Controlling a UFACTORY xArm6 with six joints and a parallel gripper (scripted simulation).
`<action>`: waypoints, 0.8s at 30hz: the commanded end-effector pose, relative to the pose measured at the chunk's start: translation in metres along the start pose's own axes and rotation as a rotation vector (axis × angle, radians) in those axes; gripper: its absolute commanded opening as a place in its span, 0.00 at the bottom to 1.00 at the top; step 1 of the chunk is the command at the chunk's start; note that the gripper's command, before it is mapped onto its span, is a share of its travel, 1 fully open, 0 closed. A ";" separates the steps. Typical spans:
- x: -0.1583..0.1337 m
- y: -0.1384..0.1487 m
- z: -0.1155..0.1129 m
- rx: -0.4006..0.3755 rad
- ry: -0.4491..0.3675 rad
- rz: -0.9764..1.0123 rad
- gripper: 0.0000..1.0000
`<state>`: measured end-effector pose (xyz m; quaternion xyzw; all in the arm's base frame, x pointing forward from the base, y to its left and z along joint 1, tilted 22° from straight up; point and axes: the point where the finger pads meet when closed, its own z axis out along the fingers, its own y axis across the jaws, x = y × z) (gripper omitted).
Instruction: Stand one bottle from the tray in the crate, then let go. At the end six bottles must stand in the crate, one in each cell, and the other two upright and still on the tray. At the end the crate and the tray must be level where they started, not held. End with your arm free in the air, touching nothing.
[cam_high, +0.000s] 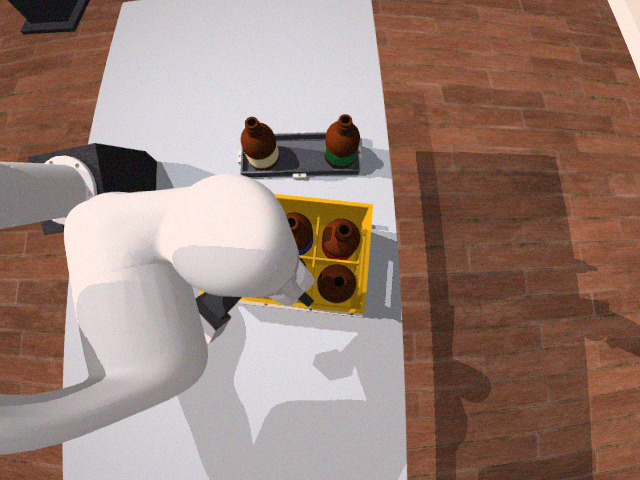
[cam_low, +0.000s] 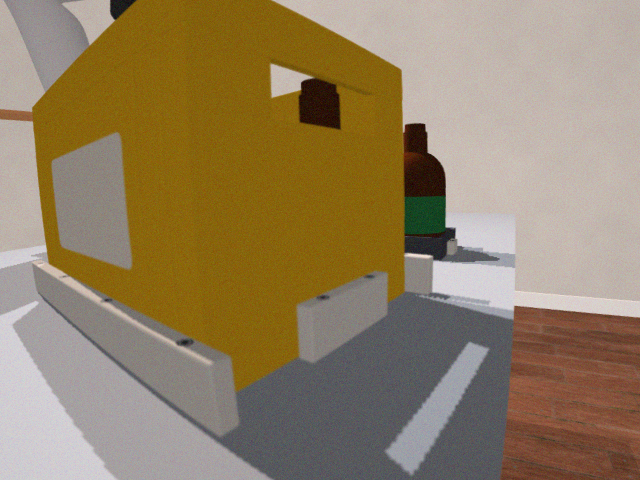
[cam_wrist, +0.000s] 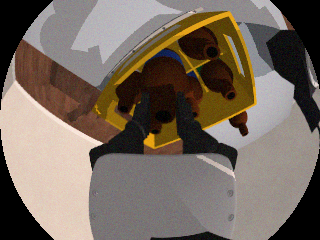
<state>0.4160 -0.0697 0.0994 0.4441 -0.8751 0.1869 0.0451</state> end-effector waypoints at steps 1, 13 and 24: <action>-0.001 -0.002 0.002 0.004 -0.003 0.001 0.00; -0.001 -0.002 0.008 0.004 -0.003 0.001 0.00; -0.001 -0.002 0.009 0.004 -0.003 0.001 0.00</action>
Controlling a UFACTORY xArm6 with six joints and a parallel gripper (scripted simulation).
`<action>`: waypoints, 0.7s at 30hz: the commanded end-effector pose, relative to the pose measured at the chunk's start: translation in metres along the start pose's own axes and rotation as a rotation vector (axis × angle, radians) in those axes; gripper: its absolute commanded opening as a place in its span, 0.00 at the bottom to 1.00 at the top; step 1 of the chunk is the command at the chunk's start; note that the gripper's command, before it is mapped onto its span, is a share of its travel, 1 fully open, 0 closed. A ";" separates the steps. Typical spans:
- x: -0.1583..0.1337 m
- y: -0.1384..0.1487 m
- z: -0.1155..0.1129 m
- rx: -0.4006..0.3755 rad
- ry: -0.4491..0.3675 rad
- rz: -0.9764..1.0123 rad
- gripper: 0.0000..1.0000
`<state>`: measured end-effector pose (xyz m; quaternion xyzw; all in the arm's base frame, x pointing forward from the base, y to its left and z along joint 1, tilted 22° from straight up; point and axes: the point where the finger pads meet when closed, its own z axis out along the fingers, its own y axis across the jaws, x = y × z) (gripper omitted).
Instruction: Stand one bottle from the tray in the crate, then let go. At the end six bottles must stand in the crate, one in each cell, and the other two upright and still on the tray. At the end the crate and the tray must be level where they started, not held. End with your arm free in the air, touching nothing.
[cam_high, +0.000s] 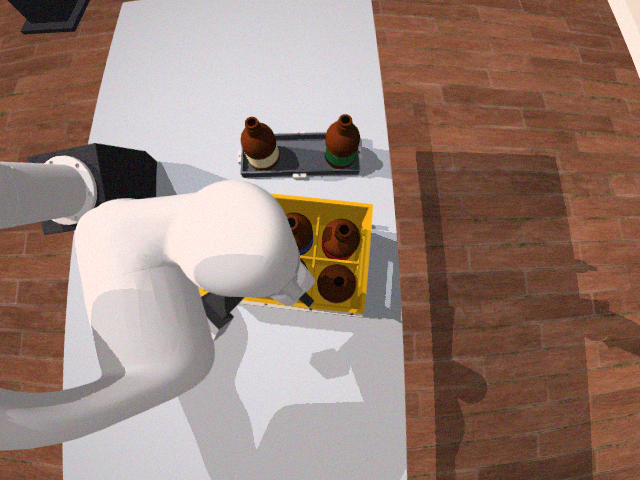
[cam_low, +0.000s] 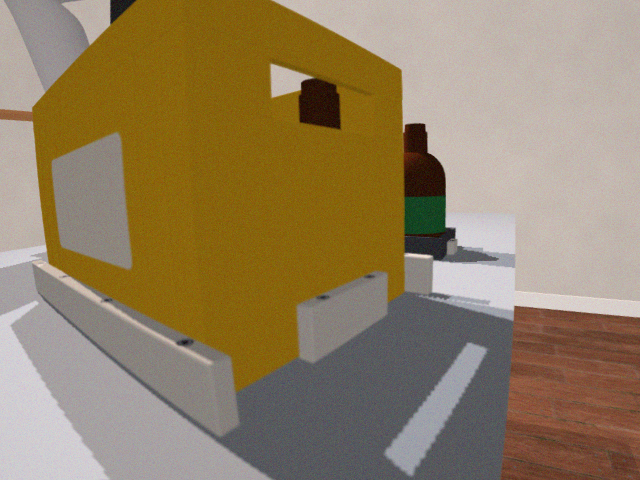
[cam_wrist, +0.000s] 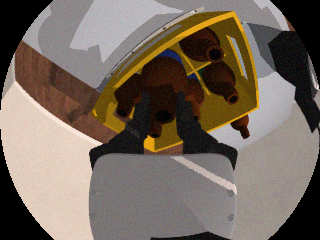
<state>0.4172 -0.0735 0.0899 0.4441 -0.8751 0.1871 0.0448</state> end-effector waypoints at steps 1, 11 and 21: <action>-0.001 -0.001 -0.001 0.003 -0.002 0.001 0.00; -0.001 -0.001 -0.001 0.003 -0.002 0.001 0.00; -0.001 -0.001 0.001 0.003 -0.002 0.001 0.00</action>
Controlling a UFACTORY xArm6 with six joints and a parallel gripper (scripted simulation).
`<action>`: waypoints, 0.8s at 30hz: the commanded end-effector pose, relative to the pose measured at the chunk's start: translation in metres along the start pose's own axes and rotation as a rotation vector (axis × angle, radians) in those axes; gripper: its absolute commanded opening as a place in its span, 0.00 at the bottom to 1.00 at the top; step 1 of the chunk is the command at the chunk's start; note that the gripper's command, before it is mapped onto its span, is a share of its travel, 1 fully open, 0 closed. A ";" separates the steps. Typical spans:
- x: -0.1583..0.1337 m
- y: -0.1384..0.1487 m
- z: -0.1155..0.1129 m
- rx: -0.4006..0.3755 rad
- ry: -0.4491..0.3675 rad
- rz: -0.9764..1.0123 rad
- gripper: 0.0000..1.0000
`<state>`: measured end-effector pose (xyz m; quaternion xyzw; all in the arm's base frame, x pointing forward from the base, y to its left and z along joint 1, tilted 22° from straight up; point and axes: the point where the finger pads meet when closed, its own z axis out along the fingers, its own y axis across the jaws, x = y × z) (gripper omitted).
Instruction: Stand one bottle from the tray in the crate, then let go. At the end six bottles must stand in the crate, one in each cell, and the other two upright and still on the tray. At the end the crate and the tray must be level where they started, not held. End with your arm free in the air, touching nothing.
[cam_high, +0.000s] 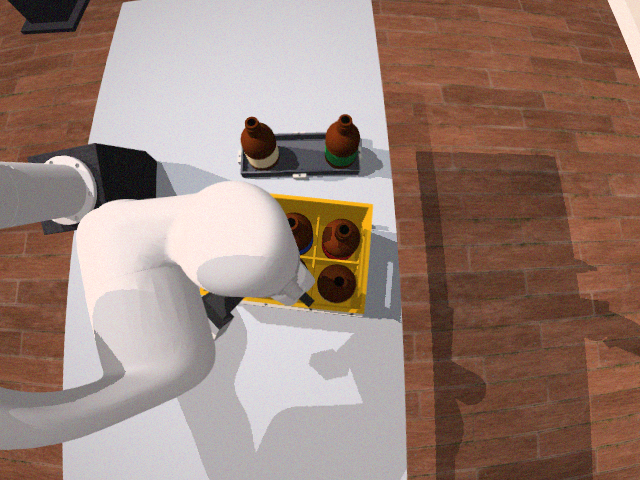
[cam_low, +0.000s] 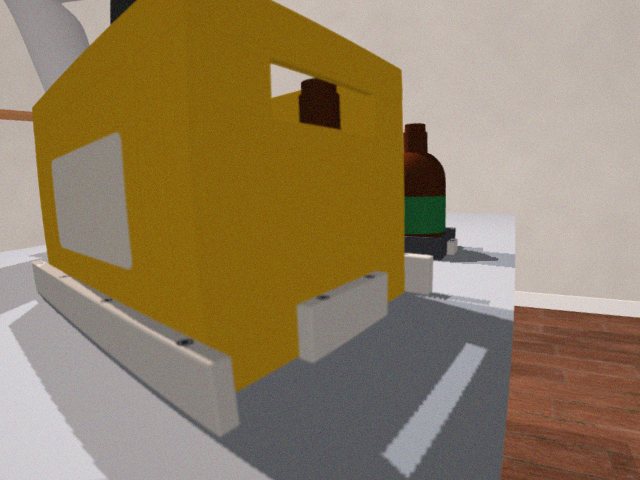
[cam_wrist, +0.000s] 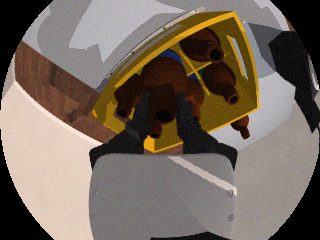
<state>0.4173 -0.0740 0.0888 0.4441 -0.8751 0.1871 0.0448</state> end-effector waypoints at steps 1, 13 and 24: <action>-0.001 -0.001 0.000 0.003 -0.002 0.001 0.00; -0.001 -0.001 0.009 0.003 -0.002 0.001 0.00; -0.001 -0.001 0.020 0.003 -0.002 0.001 0.00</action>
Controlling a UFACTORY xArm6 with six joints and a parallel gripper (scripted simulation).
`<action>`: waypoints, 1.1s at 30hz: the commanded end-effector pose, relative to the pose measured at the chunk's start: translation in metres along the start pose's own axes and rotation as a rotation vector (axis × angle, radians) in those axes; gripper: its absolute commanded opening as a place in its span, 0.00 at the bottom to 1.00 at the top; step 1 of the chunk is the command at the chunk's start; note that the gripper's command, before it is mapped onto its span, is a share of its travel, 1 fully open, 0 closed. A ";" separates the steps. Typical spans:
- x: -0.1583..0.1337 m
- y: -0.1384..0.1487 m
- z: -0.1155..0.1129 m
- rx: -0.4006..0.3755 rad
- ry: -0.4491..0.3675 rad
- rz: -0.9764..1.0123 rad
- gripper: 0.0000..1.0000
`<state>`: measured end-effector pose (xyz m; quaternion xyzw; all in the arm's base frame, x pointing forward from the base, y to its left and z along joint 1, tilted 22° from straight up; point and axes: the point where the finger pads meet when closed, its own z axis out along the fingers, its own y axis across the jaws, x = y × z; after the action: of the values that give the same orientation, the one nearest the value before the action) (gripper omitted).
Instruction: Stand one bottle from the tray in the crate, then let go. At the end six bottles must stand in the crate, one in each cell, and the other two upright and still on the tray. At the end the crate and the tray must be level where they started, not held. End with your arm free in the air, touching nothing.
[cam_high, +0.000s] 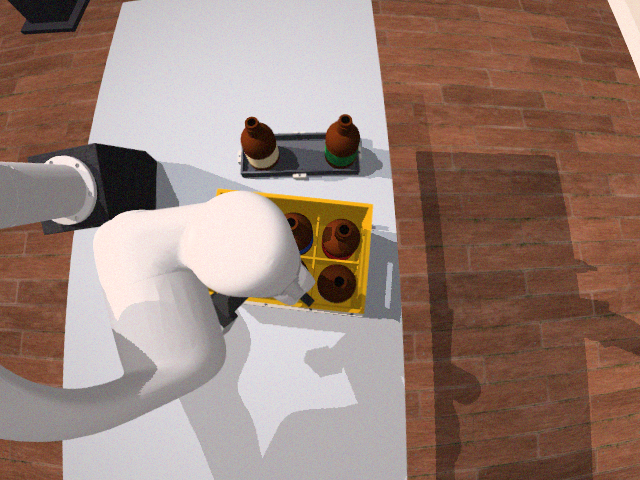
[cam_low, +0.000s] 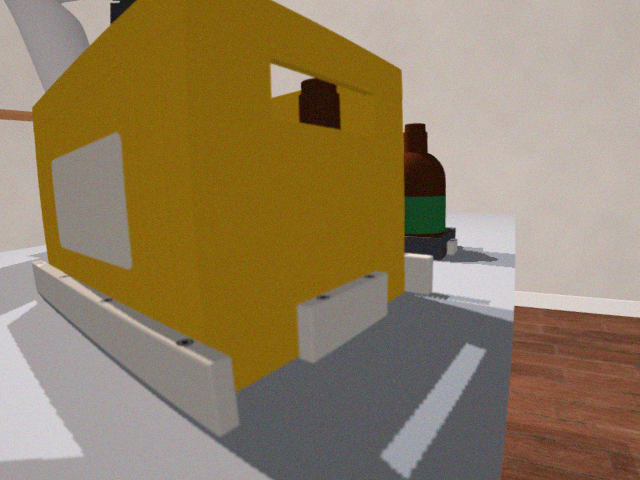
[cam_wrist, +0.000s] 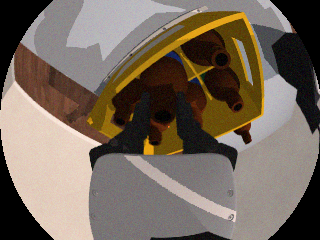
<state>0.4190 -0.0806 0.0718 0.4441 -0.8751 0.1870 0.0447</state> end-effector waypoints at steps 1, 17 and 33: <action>-0.001 -0.001 0.003 0.003 -0.002 0.001 0.00; -0.001 -0.001 0.016 0.003 -0.002 0.001 0.00; -0.001 -0.001 0.019 0.003 -0.002 0.001 0.00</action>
<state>0.4209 -0.0882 0.0529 0.4441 -0.8751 0.1871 0.0447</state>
